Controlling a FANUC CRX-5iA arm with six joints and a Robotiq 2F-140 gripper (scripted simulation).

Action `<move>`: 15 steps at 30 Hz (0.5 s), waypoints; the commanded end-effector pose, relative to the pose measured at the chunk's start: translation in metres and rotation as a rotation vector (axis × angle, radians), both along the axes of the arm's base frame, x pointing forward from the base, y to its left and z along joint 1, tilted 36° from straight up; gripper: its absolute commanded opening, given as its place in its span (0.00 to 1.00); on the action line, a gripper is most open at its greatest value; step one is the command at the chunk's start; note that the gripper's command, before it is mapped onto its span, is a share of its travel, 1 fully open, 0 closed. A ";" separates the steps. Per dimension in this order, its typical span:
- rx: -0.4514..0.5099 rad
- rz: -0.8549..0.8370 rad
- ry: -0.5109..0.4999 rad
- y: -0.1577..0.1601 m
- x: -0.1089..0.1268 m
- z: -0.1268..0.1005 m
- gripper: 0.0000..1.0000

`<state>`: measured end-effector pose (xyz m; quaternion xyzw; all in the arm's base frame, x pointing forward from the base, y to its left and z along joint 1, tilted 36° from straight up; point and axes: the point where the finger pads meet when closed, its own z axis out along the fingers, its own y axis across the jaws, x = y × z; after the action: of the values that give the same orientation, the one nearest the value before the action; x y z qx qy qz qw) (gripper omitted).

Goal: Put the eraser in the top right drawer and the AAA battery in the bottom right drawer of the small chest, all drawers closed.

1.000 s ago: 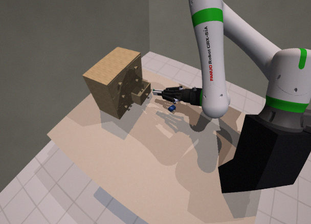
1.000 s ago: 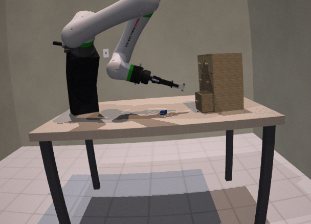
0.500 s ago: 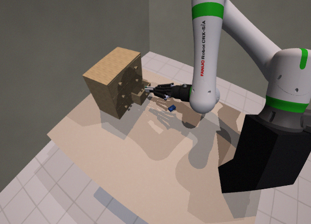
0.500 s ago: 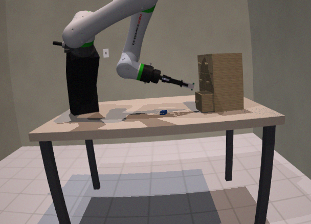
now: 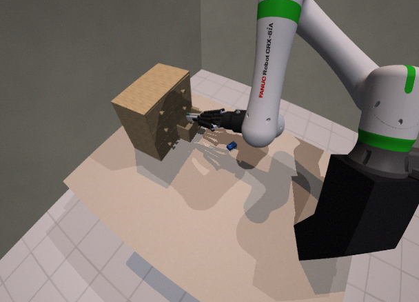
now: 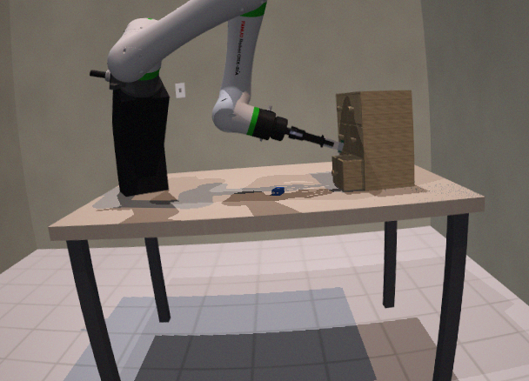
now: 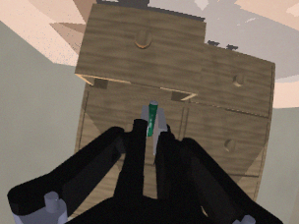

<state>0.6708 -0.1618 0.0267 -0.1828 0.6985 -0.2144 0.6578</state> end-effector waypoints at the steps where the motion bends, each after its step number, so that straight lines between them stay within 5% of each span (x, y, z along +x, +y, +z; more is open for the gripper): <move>1: 0.000 0.000 0.000 0.001 0.005 0.001 0.03; 15: 0.000 0.000 0.000 0.002 0.014 0.004 0.03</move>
<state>0.6848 -0.1600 0.0301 -0.1828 0.6986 -0.2145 0.6577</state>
